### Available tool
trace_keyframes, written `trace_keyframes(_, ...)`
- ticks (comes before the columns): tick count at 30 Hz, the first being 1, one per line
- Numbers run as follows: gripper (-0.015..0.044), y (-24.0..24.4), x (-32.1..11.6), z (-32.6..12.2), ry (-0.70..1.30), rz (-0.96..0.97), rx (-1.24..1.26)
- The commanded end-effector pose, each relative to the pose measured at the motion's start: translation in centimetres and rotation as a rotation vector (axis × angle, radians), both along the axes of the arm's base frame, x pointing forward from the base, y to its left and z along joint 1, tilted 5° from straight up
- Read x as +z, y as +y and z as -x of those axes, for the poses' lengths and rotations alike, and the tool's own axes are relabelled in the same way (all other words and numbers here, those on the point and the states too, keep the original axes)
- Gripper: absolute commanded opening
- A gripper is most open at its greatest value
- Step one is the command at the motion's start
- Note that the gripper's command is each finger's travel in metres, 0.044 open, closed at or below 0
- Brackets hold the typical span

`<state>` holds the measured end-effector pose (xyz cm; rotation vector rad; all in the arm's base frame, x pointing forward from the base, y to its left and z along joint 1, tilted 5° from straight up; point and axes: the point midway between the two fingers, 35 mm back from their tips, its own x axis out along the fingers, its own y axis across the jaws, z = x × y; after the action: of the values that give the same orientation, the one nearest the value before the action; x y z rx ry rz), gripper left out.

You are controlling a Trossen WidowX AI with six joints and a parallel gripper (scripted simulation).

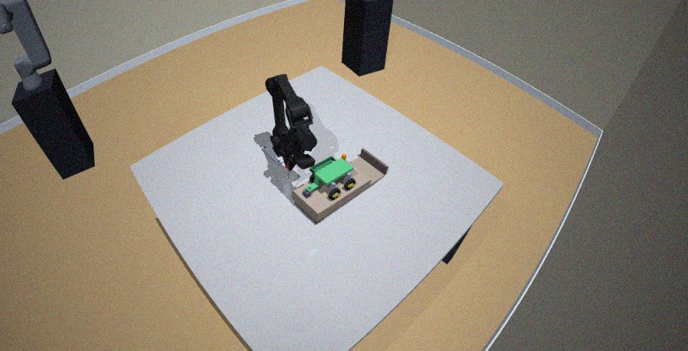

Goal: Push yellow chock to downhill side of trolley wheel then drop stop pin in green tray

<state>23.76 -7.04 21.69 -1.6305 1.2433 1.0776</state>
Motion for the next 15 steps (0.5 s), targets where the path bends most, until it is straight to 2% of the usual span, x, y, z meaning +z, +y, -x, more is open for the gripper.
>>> trace_keyframes(1,0.0,0.2,-0.2,0.2,0.001,-0.003,0.006)
trace_keyframes(15,0.0,5.0,-1.0,0.8,0.002,-0.008,0.006)
